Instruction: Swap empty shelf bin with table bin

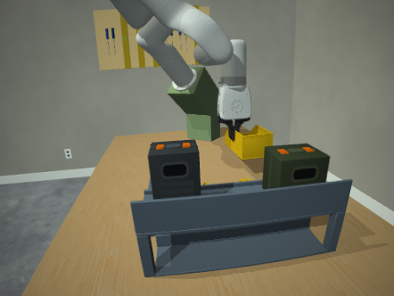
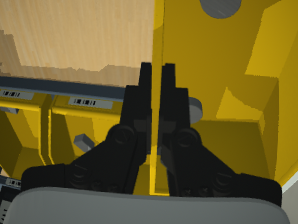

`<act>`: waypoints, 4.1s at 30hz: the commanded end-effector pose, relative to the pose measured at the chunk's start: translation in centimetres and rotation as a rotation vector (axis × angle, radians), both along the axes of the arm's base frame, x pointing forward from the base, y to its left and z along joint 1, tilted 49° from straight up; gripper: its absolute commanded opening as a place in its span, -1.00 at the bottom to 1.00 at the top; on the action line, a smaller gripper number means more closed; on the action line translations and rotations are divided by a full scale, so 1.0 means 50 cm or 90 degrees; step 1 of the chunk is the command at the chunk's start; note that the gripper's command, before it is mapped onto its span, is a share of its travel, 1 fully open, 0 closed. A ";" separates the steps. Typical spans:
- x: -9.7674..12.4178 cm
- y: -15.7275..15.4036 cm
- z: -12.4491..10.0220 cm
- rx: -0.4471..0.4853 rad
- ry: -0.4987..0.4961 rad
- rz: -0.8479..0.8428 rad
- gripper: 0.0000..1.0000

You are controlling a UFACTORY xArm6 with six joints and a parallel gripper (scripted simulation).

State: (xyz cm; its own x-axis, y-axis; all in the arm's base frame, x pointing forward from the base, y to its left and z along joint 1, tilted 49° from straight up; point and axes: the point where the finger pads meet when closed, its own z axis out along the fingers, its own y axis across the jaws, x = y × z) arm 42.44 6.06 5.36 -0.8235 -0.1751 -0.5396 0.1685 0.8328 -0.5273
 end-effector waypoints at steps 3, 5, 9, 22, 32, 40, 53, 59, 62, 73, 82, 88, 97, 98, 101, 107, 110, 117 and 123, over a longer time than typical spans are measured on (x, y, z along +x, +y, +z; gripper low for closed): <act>0.001 0.002 0.001 0.001 -0.001 0.001 -1.00; 0.001 0.002 0.001 0.001 -0.001 0.001 -1.00; -0.001 -0.007 0.007 0.002 -0.002 -0.001 -1.00; -0.031 -0.141 0.089 0.020 -0.020 -0.023 -1.00; -0.051 -0.226 0.141 0.032 -0.031 -0.037 -1.00; -0.053 -0.234 0.146 0.033 -0.032 -0.038 -1.00; -0.052 -0.235 0.145 0.033 -0.032 -0.038 -1.00; -0.046 -0.240 0.139 0.033 -0.032 -0.038 -1.00; -0.044 -0.242 0.137 0.033 -0.032 -0.038 -1.00; -0.015 -0.270 0.102 0.033 -0.032 -0.038 -1.00; 0.008 -0.293 0.073 0.033 -0.032 -0.038 -1.00; 0.024 -0.309 0.054 0.033 -0.032 -0.038 -1.00; 0.032 -0.316 0.045 0.033 -0.032 -0.038 -1.00; 0.032 -0.317 0.045 0.033 -0.032 -0.038 -1.00; 0.032 -0.317 0.044 0.033 -0.032 -0.038 -1.00; 0.032 -0.317 0.044 0.033 -0.032 -0.038 -1.00; 0.032 -0.317 0.044 0.033 -0.032 -0.038 -1.00; 0.033 -0.318 0.043 0.033 -0.032 -0.038 -1.00; 0.037 -0.322 0.038 0.033 -0.032 -0.038 -1.00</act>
State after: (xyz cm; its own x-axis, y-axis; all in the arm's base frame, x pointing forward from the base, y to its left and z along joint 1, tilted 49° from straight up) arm 44.17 -9.97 7.34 -0.8040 -0.0966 -0.5867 0.2443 0.8460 -0.4740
